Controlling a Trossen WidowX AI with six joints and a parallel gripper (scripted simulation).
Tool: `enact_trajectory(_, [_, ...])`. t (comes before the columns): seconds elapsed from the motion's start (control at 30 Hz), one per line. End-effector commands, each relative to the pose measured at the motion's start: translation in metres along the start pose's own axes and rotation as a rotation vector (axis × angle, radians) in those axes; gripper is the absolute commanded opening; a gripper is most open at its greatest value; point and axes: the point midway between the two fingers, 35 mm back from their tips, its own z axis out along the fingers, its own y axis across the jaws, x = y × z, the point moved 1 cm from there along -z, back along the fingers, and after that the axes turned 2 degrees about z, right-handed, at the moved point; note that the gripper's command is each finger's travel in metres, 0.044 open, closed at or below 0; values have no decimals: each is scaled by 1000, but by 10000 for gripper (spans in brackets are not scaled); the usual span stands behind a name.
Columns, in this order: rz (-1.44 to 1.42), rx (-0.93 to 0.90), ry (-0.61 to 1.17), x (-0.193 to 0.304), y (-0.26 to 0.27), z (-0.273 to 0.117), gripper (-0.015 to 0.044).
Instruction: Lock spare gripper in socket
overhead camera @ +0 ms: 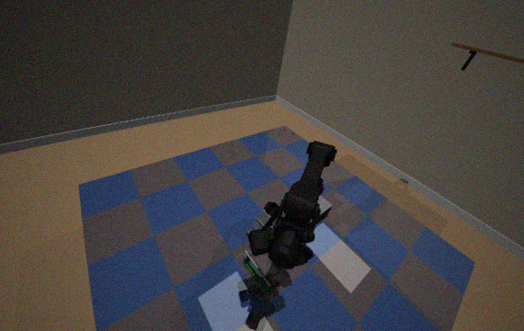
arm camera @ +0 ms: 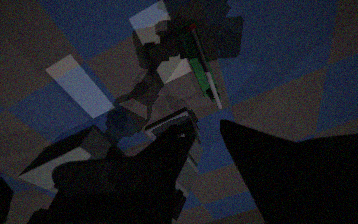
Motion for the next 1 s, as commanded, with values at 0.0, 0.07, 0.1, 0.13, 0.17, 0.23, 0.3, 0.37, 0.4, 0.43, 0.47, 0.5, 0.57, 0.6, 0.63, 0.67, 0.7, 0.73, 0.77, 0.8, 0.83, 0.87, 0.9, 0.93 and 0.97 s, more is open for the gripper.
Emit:
enact_trajectory(0.0, [-354,29,64,-11,-34,27,180])
enact_trajectory(0.07, [-354,29,64,-11,-34,27,180])
enact_trajectory(0.1, [-354,29,64,-11,-34,27,180])
enact_trajectory(0.13, [-354,29,64,-11,-34,27,180])
enact_trajectory(0.17, [-354,29,64,-11,-34,27,180])
enact_trajectory(0.23, [-354,29,64,-11,-34,27,180])
enact_trajectory(0.3, [-354,29,64,-11,-34,27,180])
enact_trajectory(0.37, [-354,29,64,-11,-34,28,180])
enact_trajectory(0.4, [-354,29,64,-11,-34,30,180])
enact_trajectory(0.43, [-354,29,64,-12,-34,32,180])
enact_trajectory(0.47, [-354,29,64,-13,-34,36,180])
enact_trajectory(0.5, [-354,29,64,-14,-34,41,180])
enact_trajectory(0.57, [-354,29,64,-17,-34,53,180])
enact_trajectory(0.6, [-354,29,64,-19,-34,59,180])
enact_trajectory(0.63, [-354,29,64,-20,-34,66,180])
enact_trajectory(0.67, [-354,29,64,-21,-34,72,180])
enact_trajectory(0.7, [-354,29,64,-23,-33,79,180])
enact_trajectory(0.73, [-354,29,64,-24,-33,85,180])
enact_trajectory(0.77, [-354,29,64,-25,-33,92,180])
enact_trajectory(0.8, [-354,29,64,-26,-33,97,180])
enact_trajectory(0.83, [-354,29,64,-27,-33,100,180])
enact_trajectory(0.87, [-354,29,64,-27,-33,101,180])
enact_trajectory(0.9, [-354,29,64,-27,-33,101,180])
enact_trajectory(0.93, [-354,29,64,-27,-33,102,180])
enact_trajectory(0.97, [-354,29,64,-27,-33,102,180])
